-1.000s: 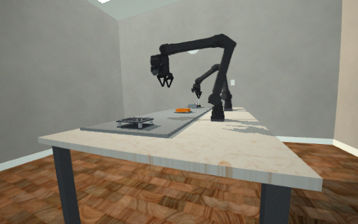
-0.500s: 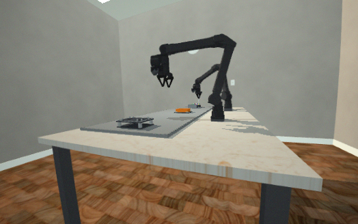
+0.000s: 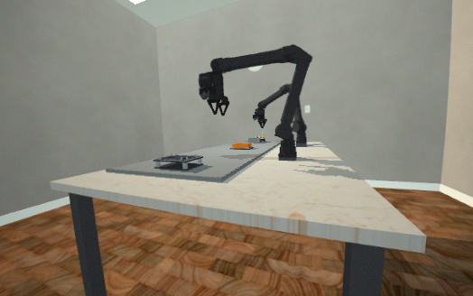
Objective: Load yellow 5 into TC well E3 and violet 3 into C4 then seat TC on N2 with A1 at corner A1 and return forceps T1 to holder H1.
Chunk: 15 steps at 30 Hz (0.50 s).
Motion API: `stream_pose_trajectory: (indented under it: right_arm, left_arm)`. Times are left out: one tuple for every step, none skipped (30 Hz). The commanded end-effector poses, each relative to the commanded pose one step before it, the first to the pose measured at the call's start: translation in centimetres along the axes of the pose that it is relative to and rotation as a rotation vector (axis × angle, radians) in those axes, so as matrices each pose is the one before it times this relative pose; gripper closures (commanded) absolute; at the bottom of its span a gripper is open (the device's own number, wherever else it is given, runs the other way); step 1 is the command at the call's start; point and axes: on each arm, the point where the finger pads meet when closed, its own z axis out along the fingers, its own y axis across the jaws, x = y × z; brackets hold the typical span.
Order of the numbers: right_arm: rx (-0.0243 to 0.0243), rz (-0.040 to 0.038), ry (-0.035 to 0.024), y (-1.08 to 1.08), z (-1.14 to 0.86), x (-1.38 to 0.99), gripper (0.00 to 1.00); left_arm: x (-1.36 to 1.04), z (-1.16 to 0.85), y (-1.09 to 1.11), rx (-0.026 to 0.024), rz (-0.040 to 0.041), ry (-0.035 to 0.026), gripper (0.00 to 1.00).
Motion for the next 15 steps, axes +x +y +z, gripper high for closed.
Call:
stream_pose_trajectory:
  right_arm:
    - [0.08228, -0.01183, -0.01252, -1.756, -4.934, -0.418, 0.91]
    - [-0.00248, -0.00007, 0.00065, 0.058, -0.160, 0.015, 0.91]
    - [-0.00238, -0.00008, 0.00057, 0.056, -0.157, 0.014, 0.91]
    - [-0.00222, -0.00008, 0.00046, 0.053, -0.154, 0.012, 0.91]
    - [-0.00115, -0.00005, 0.00017, 0.026, -0.151, 0.006, 0.91]
    - [-0.00102, -0.00001, 0.00016, 0.023, -0.148, 0.005, 0.91]
    - [-0.00085, -0.00002, 0.00014, 0.019, -0.146, 0.005, 0.91]
    - [0.00000, 0.00000, 0.00000, 0.000, 0.000, 0.000, 0.91]
    - [0.00000, 0.00000, 0.00000, 0.000, 0.000, 0.000, 0.91]
    - [-0.01414, -0.00026, 0.00199, 0.168, 0.217, 0.021, 0.91]
    - [0.00147, 0.00003, -0.00018, -0.007, -0.184, 0.002, 0.91]
    - [0.00464, 0.00004, -0.00064, 0.019, -0.378, 0.007, 0.91]
    - [0.00180, 0.00002, -0.00025, -0.022, -0.177, -0.001, 0.91]
    - [0.00184, 0.00005, -0.00025, -0.045, -0.139, -0.005, 0.91]
    - [0.00204, 0.00001, -0.00032, -0.051, -0.143, -0.006, 0.91]
  left_arm:
    - [-0.889, -1.396, 0.194, -0.00974, 0.00075, -0.03605, 0.00]
    - [0.000, 0.000, 0.000, 0.00000, 0.00000, 0.00000, 0.00]
    - [0.000, 0.000, 0.000, 0.00000, 0.00000, 0.00000, 0.00]
    - [0.000, 0.000, 0.000, 0.00000, 0.00000, 0.00000, 0.00]
    - [0.000, 0.000, 0.000, 0.00000, 0.00000, 0.00000, 0.00]
    - [0.000, 0.000, 0.000, 0.00000, 0.00000, 0.00000, 0.00]
    - [0.000, 0.000, 0.000, 0.00000, 0.00000, 0.00000, 0.00]
    - [0.000, 0.000, 0.000, 0.00000, 0.00000, 0.00000, 0.00]
    - [0.000, 0.000, 0.000, 0.00000, 0.00000, 0.00000, 0.00]
    - [0.000, 0.000, 0.000, 0.00000, 0.00000, 0.00000, 0.00]
    - [0.000, 0.000, 0.000, 0.00000, 0.00000, 0.00000, 0.00]
    - [0.000, 0.000, 0.000, 0.00000, 0.00000, 0.00000, 0.00]
    - [0.000, 0.000, 0.000, 0.00000, 0.00000, 0.00000, 0.00]
    - [0.000, 0.000, 0.000, 0.00000, 0.00000, 0.00000, 0.00]
    - [0.000, 0.000, 0.000, 0.00000, 0.00000, 0.00000, 0.00]
